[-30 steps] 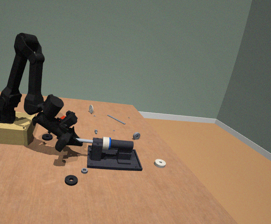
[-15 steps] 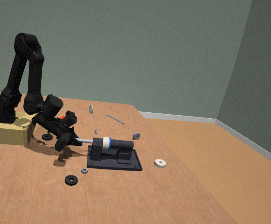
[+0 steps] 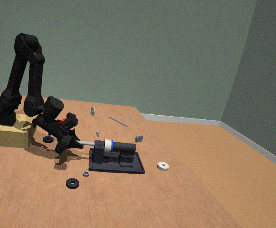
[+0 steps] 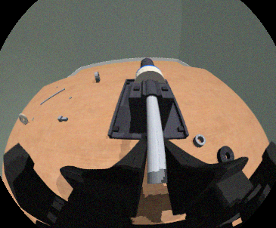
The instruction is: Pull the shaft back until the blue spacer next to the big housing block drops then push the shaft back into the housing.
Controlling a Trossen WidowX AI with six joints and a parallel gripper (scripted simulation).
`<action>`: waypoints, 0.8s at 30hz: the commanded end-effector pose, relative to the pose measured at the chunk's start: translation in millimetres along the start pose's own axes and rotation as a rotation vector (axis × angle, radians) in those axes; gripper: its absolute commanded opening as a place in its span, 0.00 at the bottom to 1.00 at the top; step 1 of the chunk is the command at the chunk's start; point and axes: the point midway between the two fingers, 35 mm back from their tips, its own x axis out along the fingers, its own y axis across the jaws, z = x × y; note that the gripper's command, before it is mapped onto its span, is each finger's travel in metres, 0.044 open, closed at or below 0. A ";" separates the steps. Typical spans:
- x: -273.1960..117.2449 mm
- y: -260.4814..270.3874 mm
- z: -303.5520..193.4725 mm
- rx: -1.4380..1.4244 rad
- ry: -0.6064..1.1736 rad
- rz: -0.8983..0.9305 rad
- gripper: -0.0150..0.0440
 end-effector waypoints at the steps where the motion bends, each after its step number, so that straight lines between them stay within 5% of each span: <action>1: -0.9 0.6 -0.2 -0.004 -0.002 0.003 0.25; 24: -3.0 0.5 -1.5 -0.004 -0.001 0.003 0.25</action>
